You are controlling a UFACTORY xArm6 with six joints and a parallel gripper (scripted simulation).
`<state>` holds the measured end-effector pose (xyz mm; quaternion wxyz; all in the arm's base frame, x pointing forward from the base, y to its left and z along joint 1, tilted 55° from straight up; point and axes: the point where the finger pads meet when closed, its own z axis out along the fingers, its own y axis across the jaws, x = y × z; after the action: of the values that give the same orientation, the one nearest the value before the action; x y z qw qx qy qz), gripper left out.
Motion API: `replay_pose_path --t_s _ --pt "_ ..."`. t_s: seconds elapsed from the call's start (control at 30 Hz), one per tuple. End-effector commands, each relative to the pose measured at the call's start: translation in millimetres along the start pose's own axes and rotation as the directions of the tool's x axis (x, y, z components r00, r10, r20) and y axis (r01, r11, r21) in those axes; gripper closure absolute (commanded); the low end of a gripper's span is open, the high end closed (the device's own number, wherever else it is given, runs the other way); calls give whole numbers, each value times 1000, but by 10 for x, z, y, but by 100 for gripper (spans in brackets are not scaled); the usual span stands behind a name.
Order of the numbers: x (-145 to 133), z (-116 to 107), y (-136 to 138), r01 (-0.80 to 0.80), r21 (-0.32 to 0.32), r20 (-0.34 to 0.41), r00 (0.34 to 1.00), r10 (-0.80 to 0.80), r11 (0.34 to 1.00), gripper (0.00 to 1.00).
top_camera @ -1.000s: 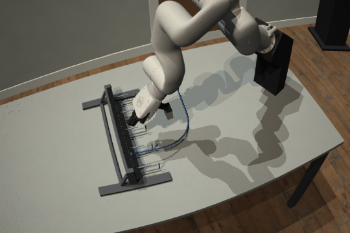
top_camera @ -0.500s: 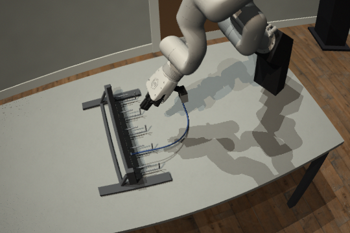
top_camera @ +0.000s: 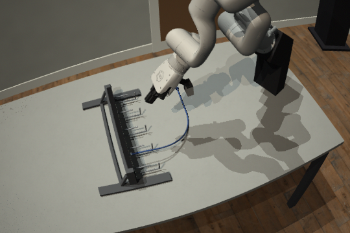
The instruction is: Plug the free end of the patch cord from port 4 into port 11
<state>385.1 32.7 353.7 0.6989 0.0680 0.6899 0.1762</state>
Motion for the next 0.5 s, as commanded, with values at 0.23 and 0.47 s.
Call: replay_pose_path --t_s 0.23,0.47 --pt "-11 -2 -197 0 -1 2 1000 0 1000 100" --pt "-11 -2 -424 0 -1 2 1000 0 1000 100"
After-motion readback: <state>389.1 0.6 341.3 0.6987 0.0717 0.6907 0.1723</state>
